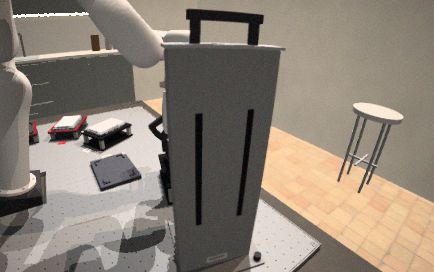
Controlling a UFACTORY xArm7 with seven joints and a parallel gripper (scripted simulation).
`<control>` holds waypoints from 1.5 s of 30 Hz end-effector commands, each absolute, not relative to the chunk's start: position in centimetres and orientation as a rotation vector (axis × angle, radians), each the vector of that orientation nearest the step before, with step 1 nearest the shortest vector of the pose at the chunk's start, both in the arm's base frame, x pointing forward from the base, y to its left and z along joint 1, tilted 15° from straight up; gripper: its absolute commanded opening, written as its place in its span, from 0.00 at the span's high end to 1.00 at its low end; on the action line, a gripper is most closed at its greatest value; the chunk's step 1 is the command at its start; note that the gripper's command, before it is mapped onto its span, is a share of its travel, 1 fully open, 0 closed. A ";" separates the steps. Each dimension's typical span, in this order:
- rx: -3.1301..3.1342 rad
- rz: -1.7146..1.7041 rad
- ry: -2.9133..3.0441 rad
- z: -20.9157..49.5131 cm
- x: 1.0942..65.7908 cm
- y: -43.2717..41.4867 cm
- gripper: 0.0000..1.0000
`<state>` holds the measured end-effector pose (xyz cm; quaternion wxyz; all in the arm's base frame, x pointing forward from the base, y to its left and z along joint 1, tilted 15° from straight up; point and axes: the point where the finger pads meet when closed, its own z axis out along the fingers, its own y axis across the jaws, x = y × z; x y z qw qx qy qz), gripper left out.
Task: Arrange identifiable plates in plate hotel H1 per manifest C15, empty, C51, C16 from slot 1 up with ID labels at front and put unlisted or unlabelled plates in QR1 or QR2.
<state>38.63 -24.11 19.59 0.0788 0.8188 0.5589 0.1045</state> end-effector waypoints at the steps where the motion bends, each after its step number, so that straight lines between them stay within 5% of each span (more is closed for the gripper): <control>1: 2.448 0.315 1.671 20.0 38.6 -24.2 1.00; 45: 2.448 0.315 1.671 24.0 37.6 -24.1 1.00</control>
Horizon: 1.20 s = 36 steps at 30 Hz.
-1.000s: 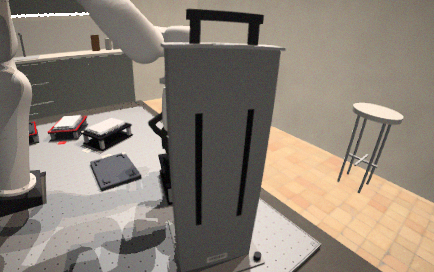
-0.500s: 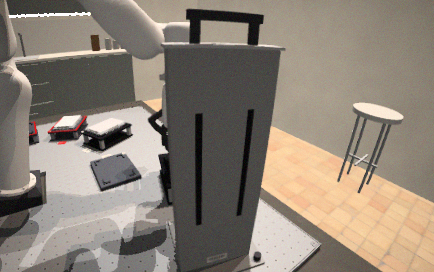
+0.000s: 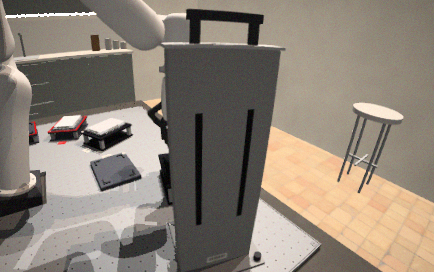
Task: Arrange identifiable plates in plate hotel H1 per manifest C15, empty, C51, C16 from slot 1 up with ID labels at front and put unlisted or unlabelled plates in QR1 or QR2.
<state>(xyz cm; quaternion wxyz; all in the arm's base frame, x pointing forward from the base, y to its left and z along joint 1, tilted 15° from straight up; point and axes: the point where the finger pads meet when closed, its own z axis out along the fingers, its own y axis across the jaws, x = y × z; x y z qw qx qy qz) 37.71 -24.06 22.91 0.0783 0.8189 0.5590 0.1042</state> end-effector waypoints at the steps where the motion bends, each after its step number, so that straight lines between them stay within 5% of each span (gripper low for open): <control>1: 2.448 0.315 1.671 24.3 37.5 -24.1 1.00; 36: 2.448 0.315 1.670 34.1 34.8 -24.0 1.00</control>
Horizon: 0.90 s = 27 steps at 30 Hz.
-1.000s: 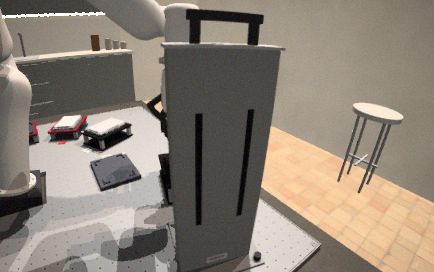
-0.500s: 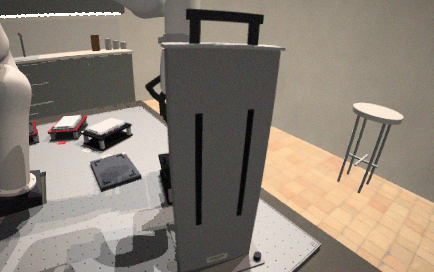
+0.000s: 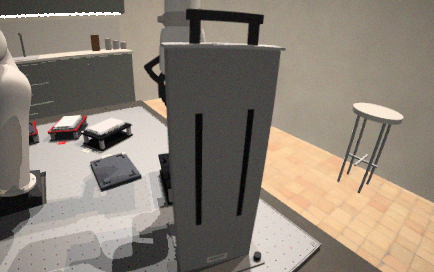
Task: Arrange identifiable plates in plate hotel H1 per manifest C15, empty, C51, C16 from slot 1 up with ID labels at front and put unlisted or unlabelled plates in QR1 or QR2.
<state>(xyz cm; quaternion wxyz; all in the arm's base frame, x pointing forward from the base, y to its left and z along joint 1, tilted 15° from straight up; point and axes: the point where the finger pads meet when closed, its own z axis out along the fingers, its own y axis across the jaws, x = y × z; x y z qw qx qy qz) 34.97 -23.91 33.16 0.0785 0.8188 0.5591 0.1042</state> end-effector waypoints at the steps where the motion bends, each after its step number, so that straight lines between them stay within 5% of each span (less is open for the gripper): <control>1: 2.448 0.315 1.670 34.1 34.8 -24.0 1.00; 27: 1.696 0.210 2.365 34.3 35.6 -21.9 1.00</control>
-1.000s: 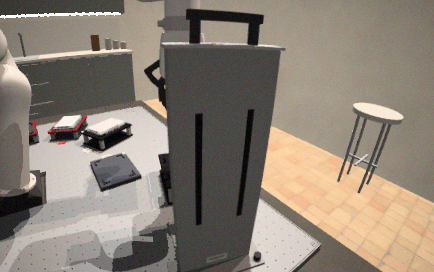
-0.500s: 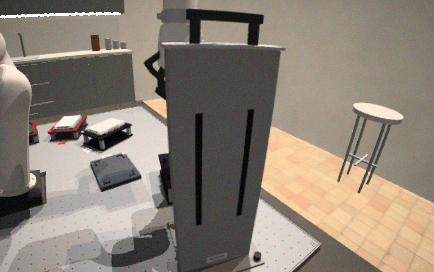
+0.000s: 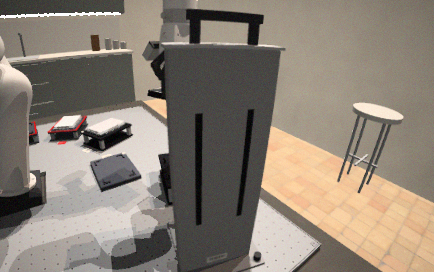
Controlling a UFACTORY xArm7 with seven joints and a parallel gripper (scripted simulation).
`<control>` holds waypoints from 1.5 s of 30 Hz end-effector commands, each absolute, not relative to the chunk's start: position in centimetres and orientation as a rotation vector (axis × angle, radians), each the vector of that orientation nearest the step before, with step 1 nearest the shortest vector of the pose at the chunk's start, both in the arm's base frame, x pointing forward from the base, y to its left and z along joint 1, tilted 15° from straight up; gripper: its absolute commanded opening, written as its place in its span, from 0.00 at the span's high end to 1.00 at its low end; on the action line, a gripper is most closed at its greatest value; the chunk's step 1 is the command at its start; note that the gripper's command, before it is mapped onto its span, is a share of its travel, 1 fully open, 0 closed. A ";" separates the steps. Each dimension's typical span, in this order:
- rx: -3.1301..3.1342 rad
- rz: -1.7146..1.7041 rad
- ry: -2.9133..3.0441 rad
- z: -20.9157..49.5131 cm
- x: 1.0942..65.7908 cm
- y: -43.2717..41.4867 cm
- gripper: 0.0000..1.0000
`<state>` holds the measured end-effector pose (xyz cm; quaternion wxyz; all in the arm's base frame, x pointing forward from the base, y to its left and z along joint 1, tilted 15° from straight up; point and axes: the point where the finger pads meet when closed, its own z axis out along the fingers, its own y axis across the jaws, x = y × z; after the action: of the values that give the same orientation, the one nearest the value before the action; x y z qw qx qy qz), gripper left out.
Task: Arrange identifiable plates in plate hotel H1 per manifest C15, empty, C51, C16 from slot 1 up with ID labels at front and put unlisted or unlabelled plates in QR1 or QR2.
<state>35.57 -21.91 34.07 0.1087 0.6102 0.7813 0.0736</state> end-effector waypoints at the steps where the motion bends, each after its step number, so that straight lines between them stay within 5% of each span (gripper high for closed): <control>1: 1.696 0.210 2.365 34.3 35.6 -21.9 1.00; 45: -0.129 -0.037 2.874 34.2 35.6 -21.9 1.00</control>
<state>35.57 -21.91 34.07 0.1313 0.0117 0.9913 -0.0065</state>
